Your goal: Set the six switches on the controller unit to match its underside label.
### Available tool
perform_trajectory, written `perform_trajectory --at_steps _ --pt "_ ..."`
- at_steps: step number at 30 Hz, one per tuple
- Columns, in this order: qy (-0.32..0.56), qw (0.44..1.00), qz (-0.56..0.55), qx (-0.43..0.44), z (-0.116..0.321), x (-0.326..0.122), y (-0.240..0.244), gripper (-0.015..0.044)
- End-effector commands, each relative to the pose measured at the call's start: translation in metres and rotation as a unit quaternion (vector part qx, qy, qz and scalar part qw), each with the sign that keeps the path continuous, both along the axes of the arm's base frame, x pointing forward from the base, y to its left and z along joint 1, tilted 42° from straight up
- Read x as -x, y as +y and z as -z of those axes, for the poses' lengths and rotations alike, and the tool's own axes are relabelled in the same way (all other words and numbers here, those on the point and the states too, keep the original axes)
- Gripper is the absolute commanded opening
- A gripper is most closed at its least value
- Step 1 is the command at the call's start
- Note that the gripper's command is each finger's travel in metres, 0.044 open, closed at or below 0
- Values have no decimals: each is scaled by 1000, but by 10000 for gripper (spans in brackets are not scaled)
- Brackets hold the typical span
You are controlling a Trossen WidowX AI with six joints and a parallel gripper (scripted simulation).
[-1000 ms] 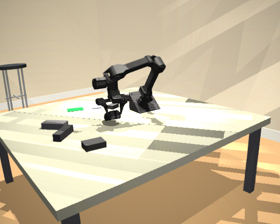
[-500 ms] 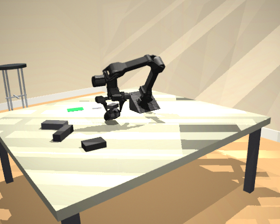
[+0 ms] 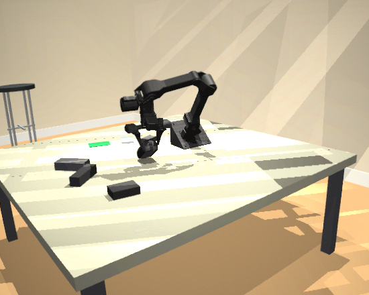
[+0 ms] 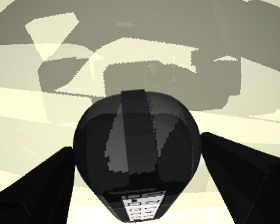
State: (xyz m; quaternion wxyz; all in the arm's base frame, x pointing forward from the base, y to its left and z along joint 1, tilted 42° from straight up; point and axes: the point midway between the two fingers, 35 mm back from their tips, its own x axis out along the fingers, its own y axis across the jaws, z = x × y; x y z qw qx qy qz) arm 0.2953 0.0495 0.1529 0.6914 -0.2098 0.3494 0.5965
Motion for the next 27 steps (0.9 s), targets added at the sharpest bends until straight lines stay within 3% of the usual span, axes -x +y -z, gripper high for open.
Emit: perform_trajectory --at_steps 1,27 --pt "0 1000 3 6 1 0 -8 335" --pt "0 1000 3 6 2 5 -28 335"
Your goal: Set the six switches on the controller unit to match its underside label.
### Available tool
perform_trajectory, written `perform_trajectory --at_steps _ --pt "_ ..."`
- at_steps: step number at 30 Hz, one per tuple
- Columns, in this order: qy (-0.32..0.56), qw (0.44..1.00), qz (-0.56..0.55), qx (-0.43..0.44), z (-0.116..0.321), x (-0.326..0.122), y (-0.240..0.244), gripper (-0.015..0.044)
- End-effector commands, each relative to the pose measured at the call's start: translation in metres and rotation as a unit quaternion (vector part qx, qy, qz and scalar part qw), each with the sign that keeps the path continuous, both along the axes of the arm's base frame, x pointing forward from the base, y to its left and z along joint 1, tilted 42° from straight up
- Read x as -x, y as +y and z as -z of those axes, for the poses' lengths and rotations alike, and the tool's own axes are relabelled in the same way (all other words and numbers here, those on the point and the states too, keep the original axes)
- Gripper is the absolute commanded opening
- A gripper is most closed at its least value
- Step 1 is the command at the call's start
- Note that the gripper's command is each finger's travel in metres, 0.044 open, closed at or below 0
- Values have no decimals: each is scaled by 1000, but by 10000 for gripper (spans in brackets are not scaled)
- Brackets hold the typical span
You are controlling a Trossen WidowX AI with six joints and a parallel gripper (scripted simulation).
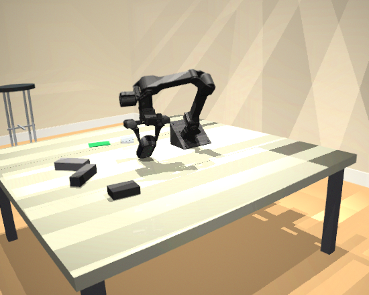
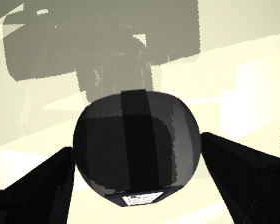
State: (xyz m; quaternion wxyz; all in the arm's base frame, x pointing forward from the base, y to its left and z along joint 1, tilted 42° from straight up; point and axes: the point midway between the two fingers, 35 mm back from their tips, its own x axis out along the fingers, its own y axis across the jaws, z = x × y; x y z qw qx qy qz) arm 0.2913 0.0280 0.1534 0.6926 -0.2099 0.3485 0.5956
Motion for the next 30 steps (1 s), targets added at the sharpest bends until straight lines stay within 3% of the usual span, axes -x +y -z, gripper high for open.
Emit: perform_trajectory --at_steps 1,30 --pt "1 1000 2 6 2 1 -8 335" --pt "2 1000 2 7 8 6 -30 338"
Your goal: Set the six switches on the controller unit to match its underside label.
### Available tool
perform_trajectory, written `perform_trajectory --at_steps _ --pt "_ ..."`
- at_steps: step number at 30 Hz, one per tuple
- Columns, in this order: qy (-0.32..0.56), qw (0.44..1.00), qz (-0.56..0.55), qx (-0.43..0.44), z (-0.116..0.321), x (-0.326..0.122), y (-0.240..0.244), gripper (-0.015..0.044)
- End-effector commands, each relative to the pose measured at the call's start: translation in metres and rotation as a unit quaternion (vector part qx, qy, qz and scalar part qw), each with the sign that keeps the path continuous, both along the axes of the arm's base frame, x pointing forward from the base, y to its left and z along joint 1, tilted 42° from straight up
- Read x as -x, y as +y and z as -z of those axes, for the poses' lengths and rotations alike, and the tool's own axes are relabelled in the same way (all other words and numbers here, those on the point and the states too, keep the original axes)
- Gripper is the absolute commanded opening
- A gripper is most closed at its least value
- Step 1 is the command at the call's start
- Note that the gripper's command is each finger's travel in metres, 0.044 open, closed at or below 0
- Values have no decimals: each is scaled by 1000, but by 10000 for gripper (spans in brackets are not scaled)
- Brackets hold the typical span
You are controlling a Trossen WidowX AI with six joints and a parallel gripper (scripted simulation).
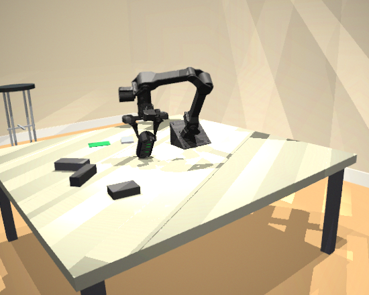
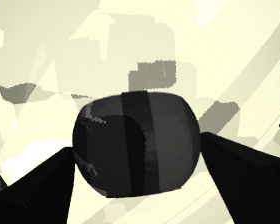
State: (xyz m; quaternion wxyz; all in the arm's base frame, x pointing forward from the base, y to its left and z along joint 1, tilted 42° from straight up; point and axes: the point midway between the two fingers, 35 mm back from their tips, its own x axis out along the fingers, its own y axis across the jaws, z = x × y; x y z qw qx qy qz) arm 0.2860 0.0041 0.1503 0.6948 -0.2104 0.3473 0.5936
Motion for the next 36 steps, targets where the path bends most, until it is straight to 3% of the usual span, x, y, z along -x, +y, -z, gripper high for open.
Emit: perform_trajectory --at_steps 1,36 --pt "4 1000 0 7 5 1 -7 338" --pt "5 1000 0 8 11 8 -31 338"
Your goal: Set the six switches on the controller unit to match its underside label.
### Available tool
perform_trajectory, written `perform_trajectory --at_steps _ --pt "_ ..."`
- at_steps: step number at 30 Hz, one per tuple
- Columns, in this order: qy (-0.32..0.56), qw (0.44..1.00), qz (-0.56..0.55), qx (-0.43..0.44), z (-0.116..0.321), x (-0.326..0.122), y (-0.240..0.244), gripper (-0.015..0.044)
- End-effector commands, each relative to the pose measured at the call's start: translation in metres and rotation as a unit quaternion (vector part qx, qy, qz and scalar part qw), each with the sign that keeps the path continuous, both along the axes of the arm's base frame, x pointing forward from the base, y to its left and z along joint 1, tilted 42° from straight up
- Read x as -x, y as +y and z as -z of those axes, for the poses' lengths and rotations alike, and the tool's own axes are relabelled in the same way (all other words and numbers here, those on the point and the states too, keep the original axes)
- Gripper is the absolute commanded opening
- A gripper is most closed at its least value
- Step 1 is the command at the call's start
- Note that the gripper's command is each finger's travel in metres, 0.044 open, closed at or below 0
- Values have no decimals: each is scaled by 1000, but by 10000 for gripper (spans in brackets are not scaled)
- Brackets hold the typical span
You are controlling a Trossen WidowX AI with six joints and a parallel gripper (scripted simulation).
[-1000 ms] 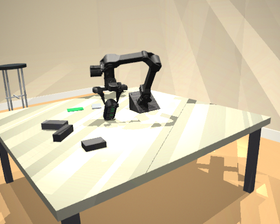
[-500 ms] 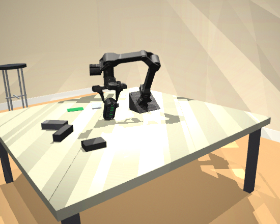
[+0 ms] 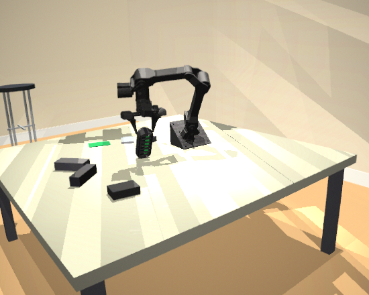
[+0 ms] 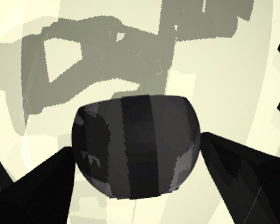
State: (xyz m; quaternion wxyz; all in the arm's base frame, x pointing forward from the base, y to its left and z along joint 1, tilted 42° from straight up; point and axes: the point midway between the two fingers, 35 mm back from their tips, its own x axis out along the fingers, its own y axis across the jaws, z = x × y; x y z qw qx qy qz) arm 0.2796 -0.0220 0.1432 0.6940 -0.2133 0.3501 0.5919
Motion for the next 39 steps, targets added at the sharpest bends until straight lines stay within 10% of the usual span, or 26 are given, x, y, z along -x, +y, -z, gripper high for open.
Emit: perform_trajectory --at_steps 1,39 --pt "4 1000 0 3 4 2 -6 338" --pt "5 1000 0 4 23 10 -34 338"
